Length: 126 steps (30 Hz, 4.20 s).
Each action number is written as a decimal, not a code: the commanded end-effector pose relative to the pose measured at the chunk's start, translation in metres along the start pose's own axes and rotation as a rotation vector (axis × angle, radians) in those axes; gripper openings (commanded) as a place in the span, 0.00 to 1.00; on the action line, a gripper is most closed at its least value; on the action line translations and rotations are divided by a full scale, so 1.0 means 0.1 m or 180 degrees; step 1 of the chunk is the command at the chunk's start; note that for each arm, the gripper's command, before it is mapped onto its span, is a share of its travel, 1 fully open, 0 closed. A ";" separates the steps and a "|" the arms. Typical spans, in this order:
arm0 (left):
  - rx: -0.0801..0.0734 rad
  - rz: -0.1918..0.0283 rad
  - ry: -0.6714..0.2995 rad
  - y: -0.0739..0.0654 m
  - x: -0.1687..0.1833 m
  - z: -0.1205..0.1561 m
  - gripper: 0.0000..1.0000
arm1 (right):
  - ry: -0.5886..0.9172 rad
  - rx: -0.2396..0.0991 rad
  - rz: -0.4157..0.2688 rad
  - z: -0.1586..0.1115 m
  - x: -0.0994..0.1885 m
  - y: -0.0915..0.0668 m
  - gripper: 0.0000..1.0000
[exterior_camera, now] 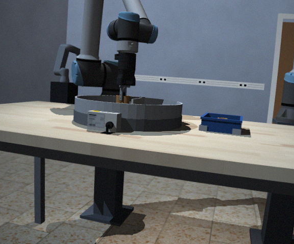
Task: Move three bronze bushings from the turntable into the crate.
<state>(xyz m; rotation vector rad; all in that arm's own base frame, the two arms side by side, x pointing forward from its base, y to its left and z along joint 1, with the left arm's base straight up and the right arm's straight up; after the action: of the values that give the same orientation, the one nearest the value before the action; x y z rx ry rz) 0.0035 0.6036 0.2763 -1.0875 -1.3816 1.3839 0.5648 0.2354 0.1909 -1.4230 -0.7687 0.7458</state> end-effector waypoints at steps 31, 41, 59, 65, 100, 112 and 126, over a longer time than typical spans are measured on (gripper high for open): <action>-0.0002 -0.0005 0.0000 -0.01 0.00 0.00 1.00 | 0.0000 0.0000 -0.0006 0.00 0.02 -0.67 0.00; -0.0002 -0.0005 0.0000 -0.01 0.00 0.00 1.00 | 0.0000 0.0000 -0.0006 0.00 0.02 -0.67 0.00; -0.0002 -0.0005 0.0000 -0.01 0.00 0.00 1.00 | 0.0000 0.0000 -0.0006 0.01 0.02 -0.67 0.00; -0.0002 -0.0005 0.0000 -0.01 0.00 0.00 1.00 | 0.0000 0.0000 -0.0006 0.03 0.07 -0.67 0.00; -0.0002 -0.0005 0.0000 -0.01 0.00 0.00 1.00 | 0.0000 0.0001 -0.0007 1.32 2.41 -0.62 0.00; -0.0002 -0.0005 0.0000 -0.01 0.00 0.00 1.00 | 0.0000 0.0001 -0.0007 1.80 3.28 -0.61 0.00; -0.0002 -0.0005 0.0000 -0.01 0.00 0.00 1.00 | 0.0000 0.0001 -0.0007 2.02 3.68 -0.60 0.00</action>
<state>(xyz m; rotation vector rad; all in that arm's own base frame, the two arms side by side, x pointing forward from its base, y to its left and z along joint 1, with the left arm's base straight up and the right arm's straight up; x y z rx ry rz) 0.0035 0.6036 0.2763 -1.0875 -1.3816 1.3839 0.6026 0.6394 0.2568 -1.4222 -0.7692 0.7455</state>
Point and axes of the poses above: on each arm, the point where the finger pads meet when closed, its own y axis out along the fingers, its own z axis across the jaws, x = y × z, the point moved 10 cm from there along -y, back along the fingers, and after that the axes turned 14 degrees about -y, right-handed, at the moved point
